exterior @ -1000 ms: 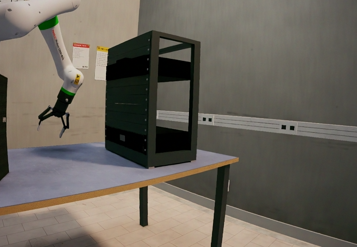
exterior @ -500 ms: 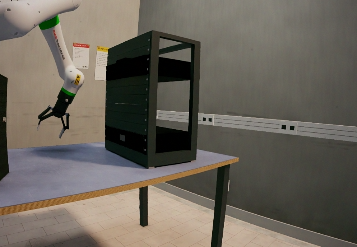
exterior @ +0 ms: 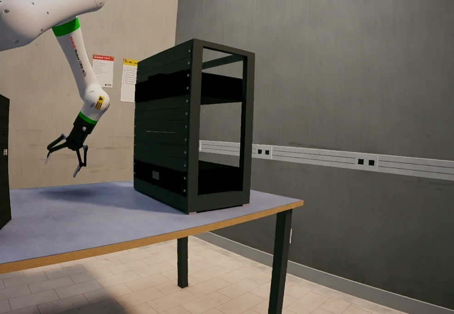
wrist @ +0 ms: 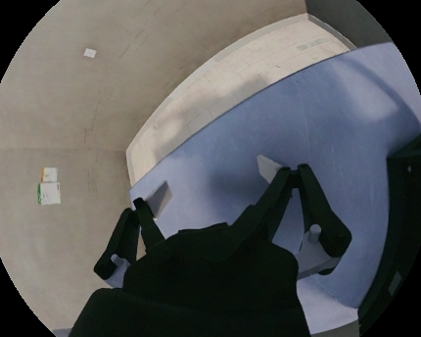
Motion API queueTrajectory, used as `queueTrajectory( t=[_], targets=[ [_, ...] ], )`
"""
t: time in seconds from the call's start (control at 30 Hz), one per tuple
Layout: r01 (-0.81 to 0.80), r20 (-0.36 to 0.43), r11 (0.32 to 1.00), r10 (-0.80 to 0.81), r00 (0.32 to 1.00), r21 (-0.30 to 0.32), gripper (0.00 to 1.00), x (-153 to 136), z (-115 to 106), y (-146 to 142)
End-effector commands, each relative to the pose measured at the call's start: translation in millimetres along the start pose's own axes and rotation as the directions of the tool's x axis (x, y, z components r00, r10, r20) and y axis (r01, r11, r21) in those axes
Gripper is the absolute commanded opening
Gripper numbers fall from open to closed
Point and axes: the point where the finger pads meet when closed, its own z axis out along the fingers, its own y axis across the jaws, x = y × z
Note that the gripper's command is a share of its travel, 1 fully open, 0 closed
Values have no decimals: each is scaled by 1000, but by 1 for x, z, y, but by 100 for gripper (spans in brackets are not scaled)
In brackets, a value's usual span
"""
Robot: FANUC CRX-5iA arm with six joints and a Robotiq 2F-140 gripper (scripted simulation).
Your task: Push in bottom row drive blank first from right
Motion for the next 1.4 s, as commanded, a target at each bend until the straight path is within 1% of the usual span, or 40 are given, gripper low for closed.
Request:
queueTrajectory(
  t=[0.0,0.2,0.4,0.47,0.7,0.83,0.97,1.03,1.2,1.37],
  targets=[
    [-30,-14,999,30,999,13,100,-7,-3,-4],
    [-117,-56,992,120,991,54,100,-24,-10,-16],
    [-218,-109,970,229,967,107,100,-39,-20,-33],
    [-218,-109,970,229,967,107,100,-39,-20,-33],
    [-340,-185,922,373,909,186,100,-51,-36,-53],
    [-406,-235,882,458,857,238,100,-54,-47,-65],
    [-465,-288,834,542,789,295,100,-53,-61,-75],
    [-465,-288,834,542,789,295,100,-53,-61,-75],
    [-525,-356,765,640,681,372,100,-48,-83,-84],
    [-565,-422,691,723,547,451,100,-41,-110,-88]
  ],
)
